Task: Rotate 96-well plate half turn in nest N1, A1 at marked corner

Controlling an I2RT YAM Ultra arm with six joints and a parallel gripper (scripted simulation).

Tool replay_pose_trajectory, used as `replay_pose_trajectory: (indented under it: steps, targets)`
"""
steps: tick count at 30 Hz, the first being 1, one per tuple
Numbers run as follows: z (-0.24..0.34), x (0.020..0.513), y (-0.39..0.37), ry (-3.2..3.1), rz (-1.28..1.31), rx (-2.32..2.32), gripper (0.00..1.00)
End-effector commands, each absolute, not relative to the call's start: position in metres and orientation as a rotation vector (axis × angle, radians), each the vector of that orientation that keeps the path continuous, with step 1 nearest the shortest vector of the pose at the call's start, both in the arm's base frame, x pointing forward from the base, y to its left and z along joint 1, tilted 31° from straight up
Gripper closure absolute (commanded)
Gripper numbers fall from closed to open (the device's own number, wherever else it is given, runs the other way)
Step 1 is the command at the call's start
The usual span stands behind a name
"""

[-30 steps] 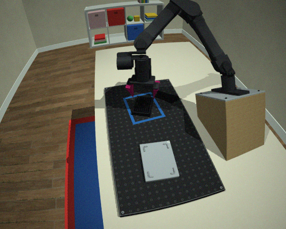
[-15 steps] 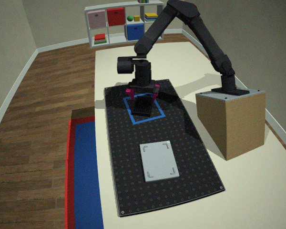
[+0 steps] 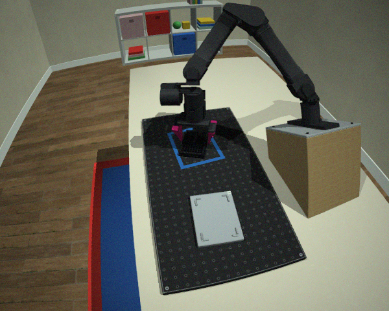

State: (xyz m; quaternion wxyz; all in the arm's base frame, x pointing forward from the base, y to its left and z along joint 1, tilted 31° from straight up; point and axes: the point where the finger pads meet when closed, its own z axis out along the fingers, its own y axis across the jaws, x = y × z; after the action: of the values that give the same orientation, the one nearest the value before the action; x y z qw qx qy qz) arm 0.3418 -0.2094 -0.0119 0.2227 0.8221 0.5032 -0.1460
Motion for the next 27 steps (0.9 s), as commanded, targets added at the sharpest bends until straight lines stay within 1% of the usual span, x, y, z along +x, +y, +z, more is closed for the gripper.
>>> replay_pose_trajectory:
  steps: [1,20,21,27]
  targets:
    - [-0.010,0.348,-0.210,1.389,-0.383,2.253,0.00]
    - [-0.021,0.348,-0.217,1.389,-0.383,2.253,0.00]
    - [-0.021,0.348,-0.217,1.389,-0.383,2.253,1.00]
    - [-0.021,0.348,-0.217,1.389,-0.383,2.253,1.00]
